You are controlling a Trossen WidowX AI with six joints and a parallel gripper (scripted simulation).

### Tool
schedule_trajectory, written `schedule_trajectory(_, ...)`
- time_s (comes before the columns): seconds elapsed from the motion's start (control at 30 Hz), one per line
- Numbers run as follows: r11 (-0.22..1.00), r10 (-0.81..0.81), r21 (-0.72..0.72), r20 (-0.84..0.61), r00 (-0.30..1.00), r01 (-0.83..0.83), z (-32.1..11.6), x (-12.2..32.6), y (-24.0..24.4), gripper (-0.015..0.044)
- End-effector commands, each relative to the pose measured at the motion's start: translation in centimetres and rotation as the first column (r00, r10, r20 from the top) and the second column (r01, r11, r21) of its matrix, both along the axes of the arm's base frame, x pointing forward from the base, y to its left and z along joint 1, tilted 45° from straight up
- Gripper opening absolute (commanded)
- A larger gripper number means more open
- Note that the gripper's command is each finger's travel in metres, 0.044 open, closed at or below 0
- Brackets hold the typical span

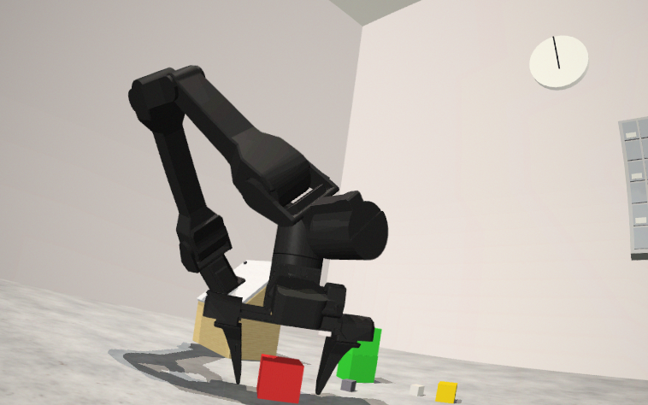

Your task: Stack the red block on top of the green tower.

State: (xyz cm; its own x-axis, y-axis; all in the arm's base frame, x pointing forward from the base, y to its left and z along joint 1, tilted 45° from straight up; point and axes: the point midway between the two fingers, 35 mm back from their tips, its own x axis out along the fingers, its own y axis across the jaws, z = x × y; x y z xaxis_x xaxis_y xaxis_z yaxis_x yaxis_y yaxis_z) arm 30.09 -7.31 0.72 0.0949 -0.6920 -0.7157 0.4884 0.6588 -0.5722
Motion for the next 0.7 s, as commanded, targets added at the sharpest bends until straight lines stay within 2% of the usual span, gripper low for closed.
schedule_trajectory(0.0, 1.000, 0.002, -0.005, -0.002, 1.000, -0.002, 0.01, 0.00, -0.08, 0.0440)
schedule_trajectory(0.03, 1.000, 0.000, 0.000, 0.000, 1.000, 0.000, 0.06, -0.01, -0.06, 0.0440)
schedule_trajectory(0.33, 1.000, 0.000, 0.000, 0.000, 1.000, 0.000, 0.06, -0.01, -0.06, 0.0204)
schedule_trajectory(0.57, 1.000, 0.000, 0.000, 0.000, 1.000, 0.000, 0.06, -0.01, -0.06, 0.0157)
schedule_trajectory(0.67, 1.000, 0.000, 0.000, 0.000, 1.000, 0.000, 0.42, -0.03, 0.32, 0.0078)
